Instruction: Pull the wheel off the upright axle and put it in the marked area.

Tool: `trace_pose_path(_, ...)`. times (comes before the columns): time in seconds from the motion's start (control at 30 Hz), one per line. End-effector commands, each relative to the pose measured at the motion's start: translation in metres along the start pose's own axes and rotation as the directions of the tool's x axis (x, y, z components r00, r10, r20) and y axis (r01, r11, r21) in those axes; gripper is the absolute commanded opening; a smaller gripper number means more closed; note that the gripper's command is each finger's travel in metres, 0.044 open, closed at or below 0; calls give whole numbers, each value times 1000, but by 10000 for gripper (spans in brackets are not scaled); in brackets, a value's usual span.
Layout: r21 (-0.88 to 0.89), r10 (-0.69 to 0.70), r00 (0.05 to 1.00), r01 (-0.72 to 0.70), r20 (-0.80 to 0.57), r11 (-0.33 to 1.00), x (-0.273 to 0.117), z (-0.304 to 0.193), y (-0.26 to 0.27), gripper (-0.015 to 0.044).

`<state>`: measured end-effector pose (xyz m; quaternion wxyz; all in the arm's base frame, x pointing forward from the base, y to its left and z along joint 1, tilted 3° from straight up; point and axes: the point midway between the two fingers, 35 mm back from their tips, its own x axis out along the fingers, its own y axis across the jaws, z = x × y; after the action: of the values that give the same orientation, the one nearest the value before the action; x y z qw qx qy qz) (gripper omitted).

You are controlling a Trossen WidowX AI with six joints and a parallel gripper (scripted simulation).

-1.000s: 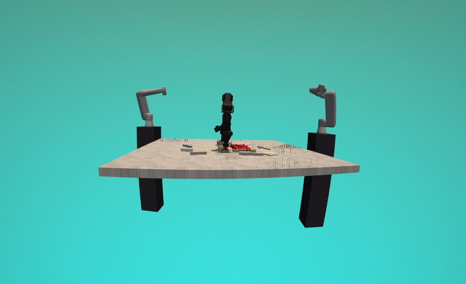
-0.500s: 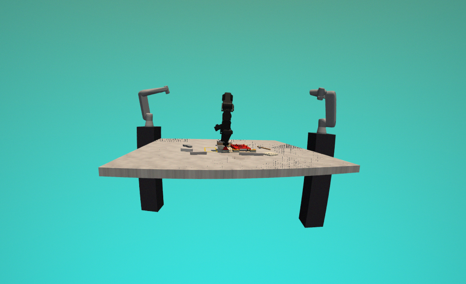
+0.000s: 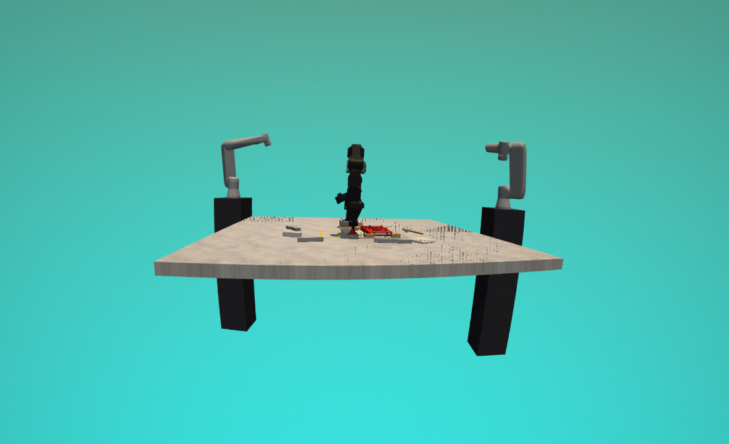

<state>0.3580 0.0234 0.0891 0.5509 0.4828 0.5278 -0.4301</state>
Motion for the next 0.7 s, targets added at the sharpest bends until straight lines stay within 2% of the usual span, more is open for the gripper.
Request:
trace_pose_path(0.0,0,5,1000,-5,0,1000,-4,0,1,0)
trace_pose_path(0.67,0,6,1000,-6,-1,1000,-10,0,0,0)
